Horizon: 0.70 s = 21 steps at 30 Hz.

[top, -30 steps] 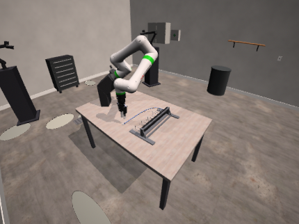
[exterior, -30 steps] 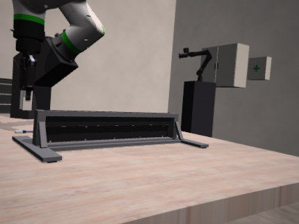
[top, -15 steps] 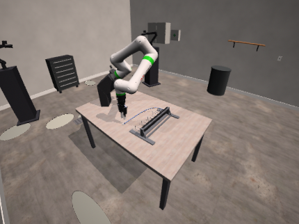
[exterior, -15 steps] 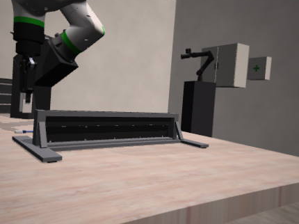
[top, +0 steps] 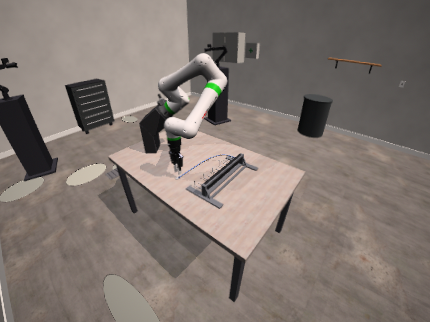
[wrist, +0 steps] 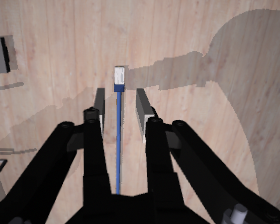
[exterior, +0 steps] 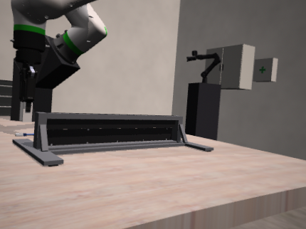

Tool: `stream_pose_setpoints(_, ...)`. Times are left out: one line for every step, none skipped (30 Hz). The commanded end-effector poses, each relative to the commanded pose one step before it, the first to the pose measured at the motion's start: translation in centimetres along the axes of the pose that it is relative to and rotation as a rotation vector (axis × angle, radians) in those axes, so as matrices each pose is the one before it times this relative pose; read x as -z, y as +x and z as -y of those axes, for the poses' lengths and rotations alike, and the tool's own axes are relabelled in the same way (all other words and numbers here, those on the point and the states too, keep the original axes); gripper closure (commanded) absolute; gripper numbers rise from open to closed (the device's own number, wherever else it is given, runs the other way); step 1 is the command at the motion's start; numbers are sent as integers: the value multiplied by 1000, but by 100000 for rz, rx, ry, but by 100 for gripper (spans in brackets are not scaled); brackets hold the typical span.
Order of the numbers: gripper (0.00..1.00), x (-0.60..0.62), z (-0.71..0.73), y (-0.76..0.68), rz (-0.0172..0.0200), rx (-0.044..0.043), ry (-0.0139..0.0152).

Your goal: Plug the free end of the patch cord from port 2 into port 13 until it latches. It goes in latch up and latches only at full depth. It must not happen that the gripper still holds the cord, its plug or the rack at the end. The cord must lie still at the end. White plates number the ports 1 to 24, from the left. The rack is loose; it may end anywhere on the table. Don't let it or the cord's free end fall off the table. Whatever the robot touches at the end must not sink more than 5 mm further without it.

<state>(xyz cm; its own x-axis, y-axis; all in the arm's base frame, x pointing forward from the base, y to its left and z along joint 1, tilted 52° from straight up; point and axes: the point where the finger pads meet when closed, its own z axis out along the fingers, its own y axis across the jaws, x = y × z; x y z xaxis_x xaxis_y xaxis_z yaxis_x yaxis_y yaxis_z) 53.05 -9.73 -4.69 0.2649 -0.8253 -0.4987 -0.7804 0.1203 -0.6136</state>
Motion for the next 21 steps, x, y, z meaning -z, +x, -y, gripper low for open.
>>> stream_pose_setpoints(78,-454,7,28,-48,-1,20)
stream_pose_setpoints(78,-206,0,0,0,0,-1)
stream_pose_setpoints(78,-202,1,1,0,0,1)
stream_pose_setpoints(78,-200,0,0,0,0,-1)
stream_pose_setpoints(78,-195,0,1,0,0,0)
stream_pose_setpoints(78,-190,0,0,0,0,0)
stream_pose_setpoints(78,-185,0,0,0,0,0)
stream_pose_setpoints(78,-178,1,1,0,0,0)
stream_pose_setpoints(78,-171,0,0,0,0,0)
stream_pose_setpoints(78,-163,0,0,0,0,0)
stream_pose_setpoints(78,-155,0,0,0,0,0)
stream_pose_setpoints(78,-146,0,0,0,0,0)
stream_pose_setpoints(78,0,0,0,0,0,0)
stream_pose_setpoints(78,0,0,0,0,0,0)
stream_pose_setpoints(78,-137,0,0,0,0,0)
stream_pose_setpoints(78,-127,0,0,0,0,0)
stream_pose_setpoints(78,-117,0,0,0,0,0)
stream_pose_setpoints(78,-107,0,0,0,0,0)
stream_pose_setpoints(78,-97,0,0,0,0,0)
stream_pose_setpoints(78,-86,0,0,0,0,0)
stream_pose_setpoints(78,-76,0,0,0,0,0)
